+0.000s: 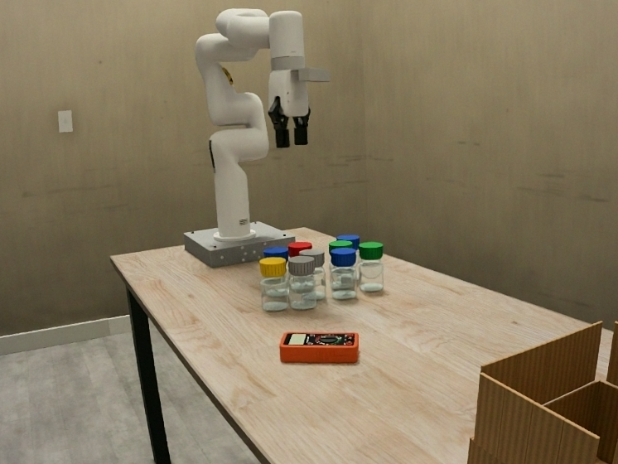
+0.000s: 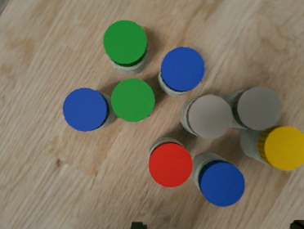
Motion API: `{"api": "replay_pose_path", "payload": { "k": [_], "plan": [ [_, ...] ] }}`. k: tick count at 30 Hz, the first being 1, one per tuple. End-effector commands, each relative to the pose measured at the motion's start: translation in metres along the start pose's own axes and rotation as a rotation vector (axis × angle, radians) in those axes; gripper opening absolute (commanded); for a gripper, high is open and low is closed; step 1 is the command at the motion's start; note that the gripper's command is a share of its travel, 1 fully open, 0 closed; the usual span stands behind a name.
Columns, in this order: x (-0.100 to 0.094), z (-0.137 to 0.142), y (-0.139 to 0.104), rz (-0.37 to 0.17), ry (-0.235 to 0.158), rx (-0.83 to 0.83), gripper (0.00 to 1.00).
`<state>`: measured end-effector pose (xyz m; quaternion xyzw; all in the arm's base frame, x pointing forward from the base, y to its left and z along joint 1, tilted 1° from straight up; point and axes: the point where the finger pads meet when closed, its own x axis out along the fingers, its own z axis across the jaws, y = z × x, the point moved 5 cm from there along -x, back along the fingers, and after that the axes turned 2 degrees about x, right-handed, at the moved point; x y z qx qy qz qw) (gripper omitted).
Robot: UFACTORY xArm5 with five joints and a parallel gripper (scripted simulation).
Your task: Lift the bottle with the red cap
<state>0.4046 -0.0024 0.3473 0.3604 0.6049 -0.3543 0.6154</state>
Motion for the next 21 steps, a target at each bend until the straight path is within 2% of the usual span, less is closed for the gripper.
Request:
{"api": "replay_pose_path", "payload": {
  "k": [1, 21],
  "plan": [
    [0.002, -0.001, 0.001, 0.002, -0.005, -0.064, 0.79],
    [0.023, -0.009, 0.006, 0.000, -0.005, -0.414, 0.79]
  ]
}}
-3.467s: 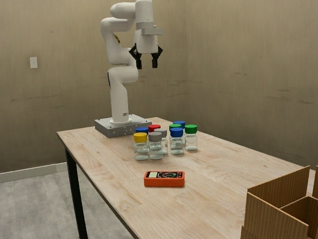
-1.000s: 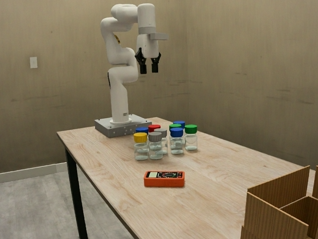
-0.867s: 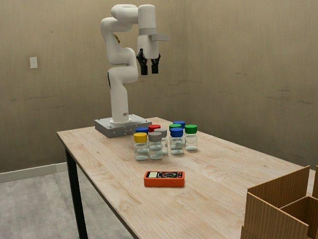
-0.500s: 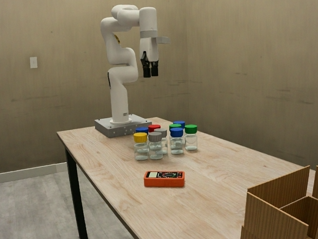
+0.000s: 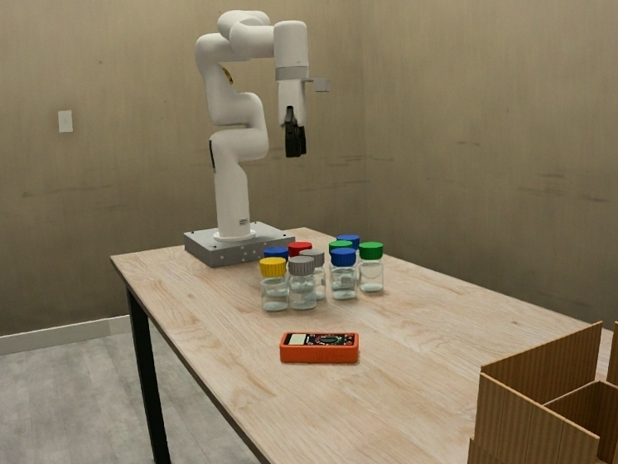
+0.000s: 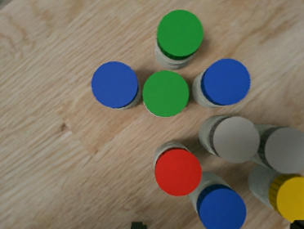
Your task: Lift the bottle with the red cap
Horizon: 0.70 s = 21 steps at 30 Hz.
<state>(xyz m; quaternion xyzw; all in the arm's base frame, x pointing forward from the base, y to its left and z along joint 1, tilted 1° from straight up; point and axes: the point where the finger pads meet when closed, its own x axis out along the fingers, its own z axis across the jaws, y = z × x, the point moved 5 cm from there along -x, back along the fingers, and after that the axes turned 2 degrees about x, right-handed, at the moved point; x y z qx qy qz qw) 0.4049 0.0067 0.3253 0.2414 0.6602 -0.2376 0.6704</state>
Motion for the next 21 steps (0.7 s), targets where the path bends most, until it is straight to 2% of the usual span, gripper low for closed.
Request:
{"api": "replay_pose_path", "payload": {
  "k": [1, 21],
  "plan": [
    [0.002, -0.001, 0.002, 0.000, -0.006, -0.063, 0.79],
    [0.023, -0.007, 0.007, -0.002, -0.005, -0.412, 0.79]
  ]
}}
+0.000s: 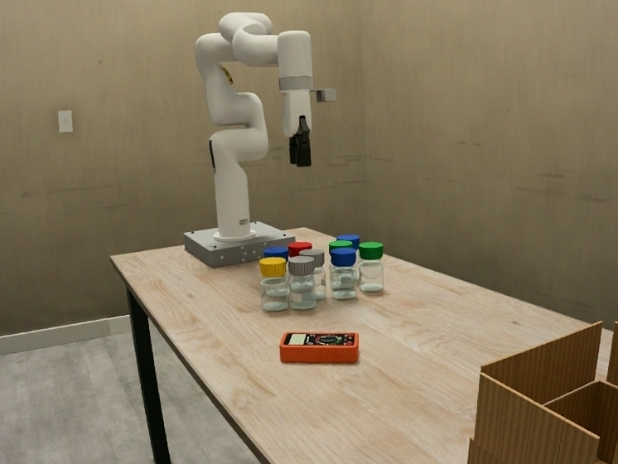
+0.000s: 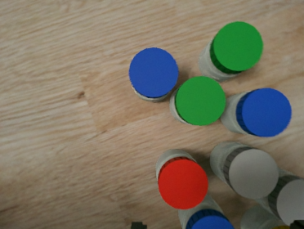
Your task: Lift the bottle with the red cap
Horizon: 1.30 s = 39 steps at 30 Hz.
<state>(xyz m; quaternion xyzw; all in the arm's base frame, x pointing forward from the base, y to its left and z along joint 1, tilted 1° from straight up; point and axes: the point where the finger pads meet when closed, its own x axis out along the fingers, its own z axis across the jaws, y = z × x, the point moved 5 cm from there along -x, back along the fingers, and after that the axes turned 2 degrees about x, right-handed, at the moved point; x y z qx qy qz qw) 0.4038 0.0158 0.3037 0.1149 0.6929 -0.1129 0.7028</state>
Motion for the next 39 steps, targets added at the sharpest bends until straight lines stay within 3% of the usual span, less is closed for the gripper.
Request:
{"api": "replay_pose_path", "payload": {
  "k": [1, 19, 39],
  "plan": [
    [0.002, 0.000, 0.002, -0.002, -0.005, -0.063, 0.79],
    [0.021, -0.006, 0.008, -0.003, -0.004, -0.395, 0.79],
    [0.030, -0.008, 0.011, -0.002, -0.009, -0.537, 0.79]
  ]
}}
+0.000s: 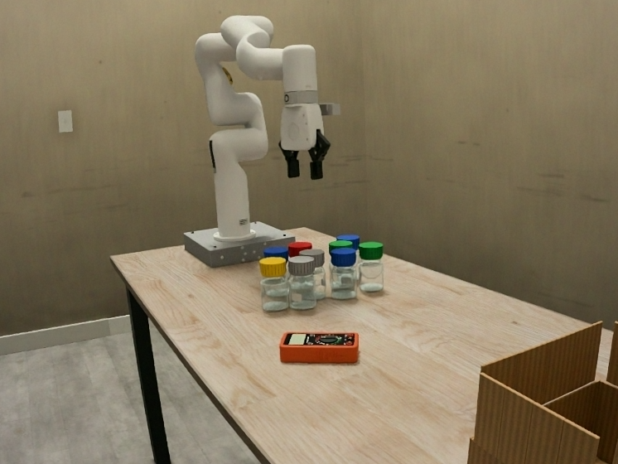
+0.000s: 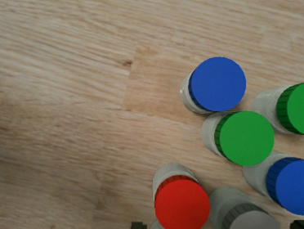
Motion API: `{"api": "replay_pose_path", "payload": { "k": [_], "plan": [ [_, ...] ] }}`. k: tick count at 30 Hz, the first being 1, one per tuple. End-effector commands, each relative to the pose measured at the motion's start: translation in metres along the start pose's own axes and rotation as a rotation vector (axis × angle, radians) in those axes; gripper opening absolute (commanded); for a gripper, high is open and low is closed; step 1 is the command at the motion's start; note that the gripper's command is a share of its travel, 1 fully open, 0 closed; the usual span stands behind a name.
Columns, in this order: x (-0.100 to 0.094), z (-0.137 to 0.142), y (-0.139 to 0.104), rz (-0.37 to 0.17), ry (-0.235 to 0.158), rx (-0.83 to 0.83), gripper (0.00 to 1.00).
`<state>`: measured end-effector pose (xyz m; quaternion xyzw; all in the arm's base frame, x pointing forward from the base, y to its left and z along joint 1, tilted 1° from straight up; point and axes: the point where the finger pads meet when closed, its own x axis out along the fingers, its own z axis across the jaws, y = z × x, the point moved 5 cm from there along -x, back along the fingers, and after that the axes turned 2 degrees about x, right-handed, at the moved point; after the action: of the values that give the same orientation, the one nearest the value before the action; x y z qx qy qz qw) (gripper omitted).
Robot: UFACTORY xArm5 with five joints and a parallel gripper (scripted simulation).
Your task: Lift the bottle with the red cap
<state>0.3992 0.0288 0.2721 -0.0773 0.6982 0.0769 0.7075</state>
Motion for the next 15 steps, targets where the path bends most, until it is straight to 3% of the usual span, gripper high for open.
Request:
{"api": "replay_pose_path", "payload": {
  "k": [1, 15],
  "plan": [
    [-0.001, 0.001, 0.000, -0.005, -0.009, 0.005, 0.79],
    [0.029, 0.005, -0.001, -0.005, -0.008, 0.004, 0.79]
  ]
}}
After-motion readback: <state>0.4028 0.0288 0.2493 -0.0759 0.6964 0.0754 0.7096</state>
